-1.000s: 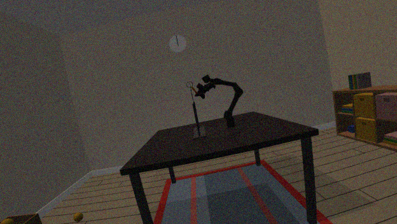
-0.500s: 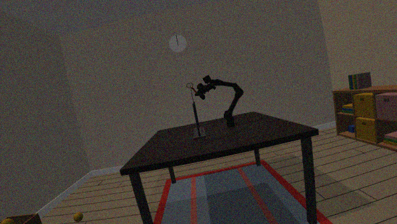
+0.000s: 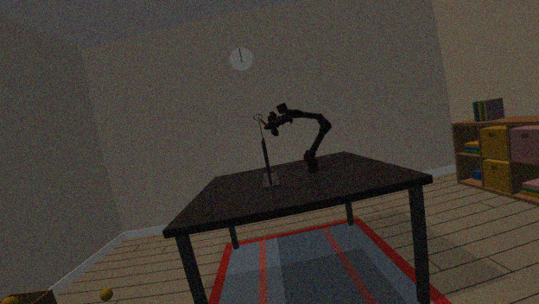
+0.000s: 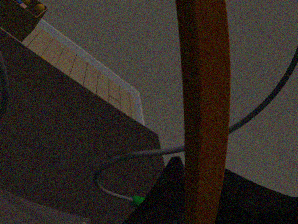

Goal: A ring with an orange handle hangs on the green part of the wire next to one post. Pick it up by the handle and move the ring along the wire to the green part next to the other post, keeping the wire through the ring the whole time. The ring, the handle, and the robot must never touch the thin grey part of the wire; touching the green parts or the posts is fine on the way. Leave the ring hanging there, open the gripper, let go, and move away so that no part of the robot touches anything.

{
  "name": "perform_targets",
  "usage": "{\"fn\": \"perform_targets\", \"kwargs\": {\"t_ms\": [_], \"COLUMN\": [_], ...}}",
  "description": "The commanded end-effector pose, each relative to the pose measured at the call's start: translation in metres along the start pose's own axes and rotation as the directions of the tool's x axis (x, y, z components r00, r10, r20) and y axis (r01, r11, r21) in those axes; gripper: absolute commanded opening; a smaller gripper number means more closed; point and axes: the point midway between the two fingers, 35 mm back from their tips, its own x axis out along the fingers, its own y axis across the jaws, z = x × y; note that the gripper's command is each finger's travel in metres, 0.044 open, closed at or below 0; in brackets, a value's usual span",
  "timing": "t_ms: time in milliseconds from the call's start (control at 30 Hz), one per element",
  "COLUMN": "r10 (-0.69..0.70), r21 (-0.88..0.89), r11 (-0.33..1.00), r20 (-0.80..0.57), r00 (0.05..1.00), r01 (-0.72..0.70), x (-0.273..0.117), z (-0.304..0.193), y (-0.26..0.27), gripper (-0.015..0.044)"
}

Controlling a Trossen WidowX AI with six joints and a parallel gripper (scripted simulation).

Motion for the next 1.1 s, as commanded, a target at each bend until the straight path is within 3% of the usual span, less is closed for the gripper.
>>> {"fn": "perform_targets", "kwargs": {"t_ms": [0, 1067], "r10": [-0.028, -0.203], "r21": [-0.04, -0.374], "r11": [0.999, 0.9], "r20": [0.006, 0.092], "r00": [1.0, 0.975], "r01": [0.028, 0.223], "x": [-0.001, -0.001], "z": [-0.001, 0.002], "y": [-0.003, -0.018], "gripper": [-0.015, -0.015]}}
